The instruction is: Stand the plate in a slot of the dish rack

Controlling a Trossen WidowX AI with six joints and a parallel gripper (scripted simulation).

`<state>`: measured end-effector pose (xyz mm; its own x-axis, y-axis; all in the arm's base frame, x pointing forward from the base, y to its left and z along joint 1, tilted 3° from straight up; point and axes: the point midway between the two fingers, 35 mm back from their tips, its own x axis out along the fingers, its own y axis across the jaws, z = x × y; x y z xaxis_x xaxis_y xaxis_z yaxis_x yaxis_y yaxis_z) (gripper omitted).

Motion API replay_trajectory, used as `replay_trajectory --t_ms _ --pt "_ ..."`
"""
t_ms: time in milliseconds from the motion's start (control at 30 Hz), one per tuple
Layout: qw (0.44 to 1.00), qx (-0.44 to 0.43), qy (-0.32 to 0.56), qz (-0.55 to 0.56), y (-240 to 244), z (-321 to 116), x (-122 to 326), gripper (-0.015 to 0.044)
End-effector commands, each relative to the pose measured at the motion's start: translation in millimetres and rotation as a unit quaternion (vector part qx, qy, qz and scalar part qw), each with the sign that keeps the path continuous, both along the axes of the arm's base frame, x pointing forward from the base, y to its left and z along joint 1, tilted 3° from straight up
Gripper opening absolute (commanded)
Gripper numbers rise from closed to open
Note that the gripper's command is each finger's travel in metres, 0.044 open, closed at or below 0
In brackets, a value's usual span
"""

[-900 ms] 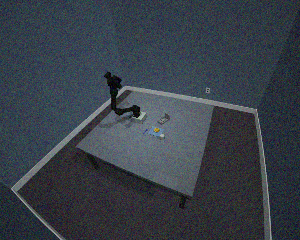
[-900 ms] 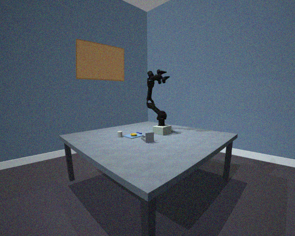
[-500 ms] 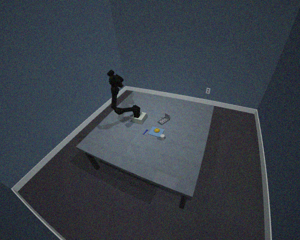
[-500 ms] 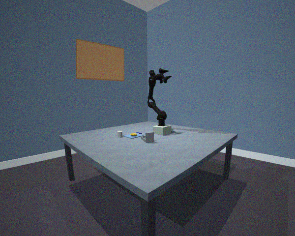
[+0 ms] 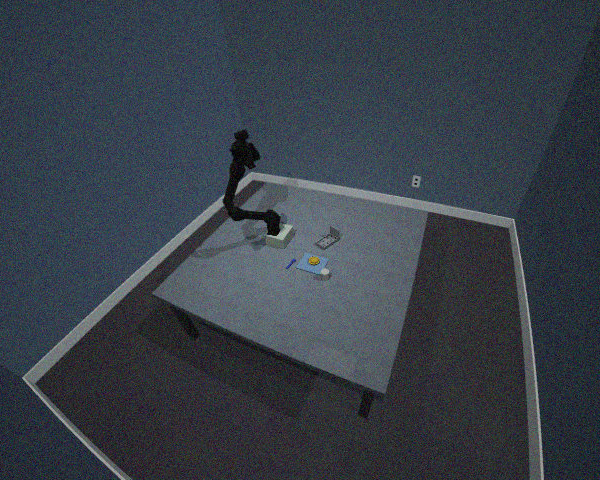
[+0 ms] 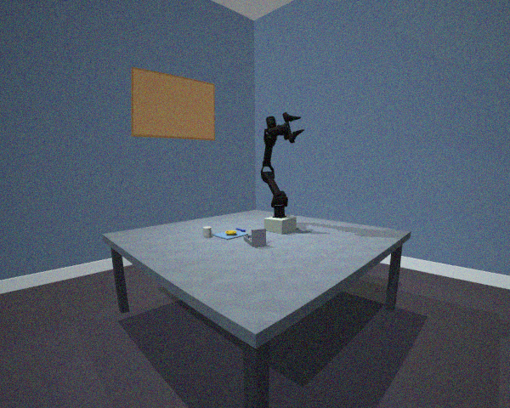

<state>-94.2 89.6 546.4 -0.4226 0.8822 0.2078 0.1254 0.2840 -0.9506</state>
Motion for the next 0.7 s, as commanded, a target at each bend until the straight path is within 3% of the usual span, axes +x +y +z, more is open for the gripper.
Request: replay_trajectory --t_ms 0,667 --pt "0.998 -0.031 0.044 -0.033 24 -4 23 0.0400" --pt "0.922 -0.162 0.267 -0.230 108 -63 168 0.0400"
